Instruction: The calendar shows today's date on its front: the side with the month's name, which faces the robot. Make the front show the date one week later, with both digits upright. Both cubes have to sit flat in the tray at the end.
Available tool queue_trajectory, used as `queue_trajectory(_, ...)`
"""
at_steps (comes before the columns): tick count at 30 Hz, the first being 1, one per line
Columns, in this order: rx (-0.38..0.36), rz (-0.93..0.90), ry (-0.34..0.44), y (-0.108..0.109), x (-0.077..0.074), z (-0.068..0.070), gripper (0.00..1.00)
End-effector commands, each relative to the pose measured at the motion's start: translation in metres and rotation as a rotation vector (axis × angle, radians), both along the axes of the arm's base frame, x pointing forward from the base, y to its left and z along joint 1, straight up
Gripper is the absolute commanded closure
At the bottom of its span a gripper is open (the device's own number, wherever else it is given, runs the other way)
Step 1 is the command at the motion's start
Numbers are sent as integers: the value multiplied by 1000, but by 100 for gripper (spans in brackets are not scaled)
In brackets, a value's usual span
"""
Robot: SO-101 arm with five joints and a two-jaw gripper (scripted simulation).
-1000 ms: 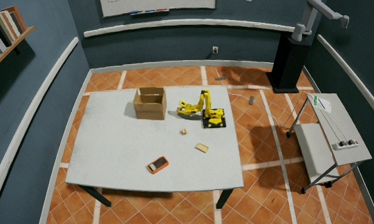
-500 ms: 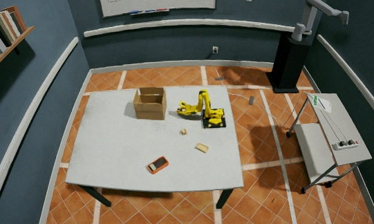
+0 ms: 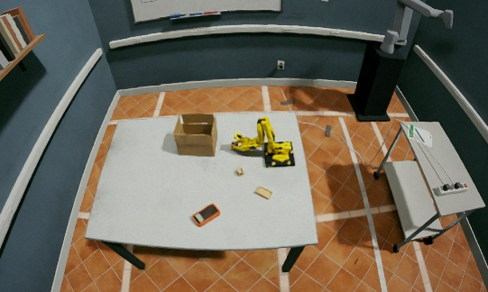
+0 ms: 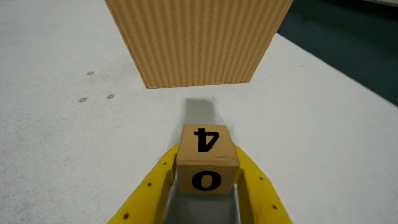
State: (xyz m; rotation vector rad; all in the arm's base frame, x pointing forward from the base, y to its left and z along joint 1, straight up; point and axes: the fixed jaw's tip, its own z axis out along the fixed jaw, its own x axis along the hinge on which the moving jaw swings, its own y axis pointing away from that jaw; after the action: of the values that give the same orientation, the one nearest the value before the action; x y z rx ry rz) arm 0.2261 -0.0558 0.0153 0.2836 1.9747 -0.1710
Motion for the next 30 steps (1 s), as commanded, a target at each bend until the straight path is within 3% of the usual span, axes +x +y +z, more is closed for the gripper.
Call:
queue_trajectory(1, -13, -7, -19, -3, 2, 2, 100)
queue_trajectory(30, -13, -7, -19, -3, 2, -9, 100)
